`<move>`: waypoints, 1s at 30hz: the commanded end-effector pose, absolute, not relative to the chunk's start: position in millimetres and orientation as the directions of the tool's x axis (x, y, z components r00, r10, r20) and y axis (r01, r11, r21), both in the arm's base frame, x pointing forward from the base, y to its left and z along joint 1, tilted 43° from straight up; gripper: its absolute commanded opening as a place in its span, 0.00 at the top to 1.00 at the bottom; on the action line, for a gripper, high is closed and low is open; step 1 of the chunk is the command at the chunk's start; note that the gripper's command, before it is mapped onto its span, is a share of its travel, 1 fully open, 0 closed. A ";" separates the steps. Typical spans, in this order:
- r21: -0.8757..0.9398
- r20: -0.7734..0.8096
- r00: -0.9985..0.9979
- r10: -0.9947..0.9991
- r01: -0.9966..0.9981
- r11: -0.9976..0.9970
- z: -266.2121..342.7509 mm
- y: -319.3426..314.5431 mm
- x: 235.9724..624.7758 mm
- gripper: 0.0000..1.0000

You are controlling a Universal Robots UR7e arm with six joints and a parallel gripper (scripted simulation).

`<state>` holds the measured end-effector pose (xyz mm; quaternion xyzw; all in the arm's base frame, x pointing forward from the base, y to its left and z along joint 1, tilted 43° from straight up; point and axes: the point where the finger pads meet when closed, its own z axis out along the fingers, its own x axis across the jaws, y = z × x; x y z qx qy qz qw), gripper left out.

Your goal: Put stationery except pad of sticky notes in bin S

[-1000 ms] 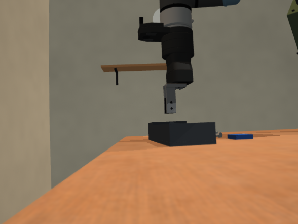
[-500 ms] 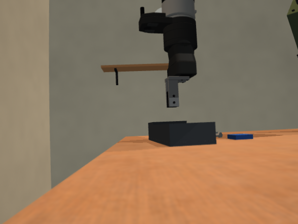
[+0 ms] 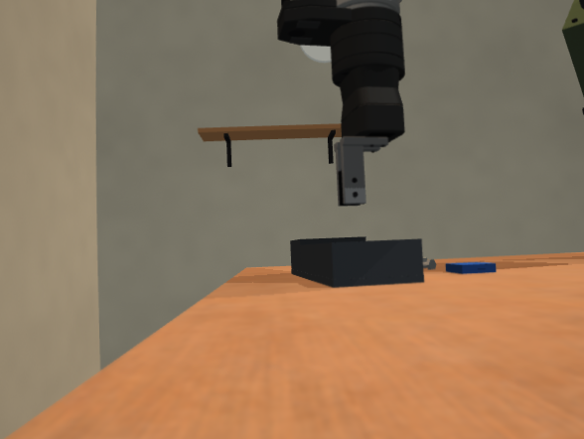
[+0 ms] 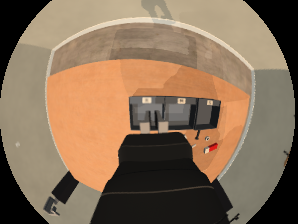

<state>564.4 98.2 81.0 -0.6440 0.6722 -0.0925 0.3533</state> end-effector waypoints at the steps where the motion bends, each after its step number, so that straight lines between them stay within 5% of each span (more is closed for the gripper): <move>1: -0.579 -0.355 0.077 -0.932 -0.800 0.154 82.6 101.4 564.6 0.69; 30: -0.579 -0.355 0.077 -0.932 -0.800 0.155 39.1 120.9 599.9 0.69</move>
